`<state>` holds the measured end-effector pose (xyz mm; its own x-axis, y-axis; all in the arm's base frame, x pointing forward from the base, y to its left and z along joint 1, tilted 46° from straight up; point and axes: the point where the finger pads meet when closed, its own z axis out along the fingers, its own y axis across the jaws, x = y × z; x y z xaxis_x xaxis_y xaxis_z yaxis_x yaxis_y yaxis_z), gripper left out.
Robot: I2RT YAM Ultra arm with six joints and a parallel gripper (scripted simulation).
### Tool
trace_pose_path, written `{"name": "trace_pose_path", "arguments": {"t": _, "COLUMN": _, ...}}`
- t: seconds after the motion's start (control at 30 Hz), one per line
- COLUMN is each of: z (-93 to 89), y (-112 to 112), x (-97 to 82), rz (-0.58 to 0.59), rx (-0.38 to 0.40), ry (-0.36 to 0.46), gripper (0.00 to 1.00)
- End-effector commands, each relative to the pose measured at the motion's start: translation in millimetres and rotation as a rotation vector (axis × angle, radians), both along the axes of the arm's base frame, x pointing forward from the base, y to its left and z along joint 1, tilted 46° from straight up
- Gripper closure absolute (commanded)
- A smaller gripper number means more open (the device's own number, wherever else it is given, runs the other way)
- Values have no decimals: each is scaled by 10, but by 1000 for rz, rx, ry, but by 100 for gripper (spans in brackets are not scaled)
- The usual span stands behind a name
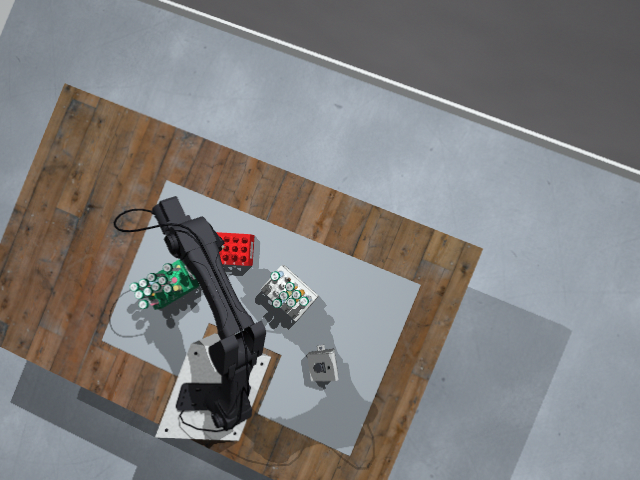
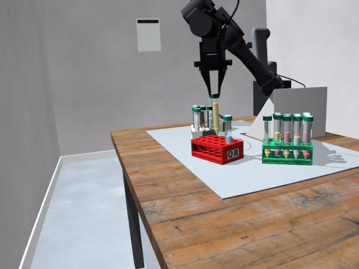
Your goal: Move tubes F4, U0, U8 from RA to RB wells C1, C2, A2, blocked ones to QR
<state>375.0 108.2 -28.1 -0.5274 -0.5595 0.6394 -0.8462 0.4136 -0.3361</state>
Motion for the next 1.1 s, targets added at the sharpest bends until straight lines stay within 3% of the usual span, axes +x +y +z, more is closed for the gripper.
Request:
{"name": "trace_pose_path", "arguments": {"t": 0.0, "z": 216, "y": 231, "x": 19, "rz": 19, "rx": 34, "ry": -39, "gripper": 100}}
{"name": "trace_pose_path", "arguments": {"t": 0.13, "z": 157, "y": 216, "x": -2, "rz": 19, "rx": 23, "ry": -22, "gripper": 100}}
{"name": "trace_pose_path", "arguments": {"t": 0.37, "z": 245, "y": 212, "x": 12, "rz": 19, "rx": 33, "ry": -39, "gripper": 100}}
{"name": "trace_pose_path", "arguments": {"t": 0.43, "z": 190, "y": 144, "x": -108, "rz": 19, "rx": 10, "ry": -3, "gripper": 100}}
{"name": "trace_pose_path", "arguments": {"t": 1.07, "z": 207, "y": 115, "x": -352, "rz": 18, "rx": 17, "ry": -13, "gripper": 100}}
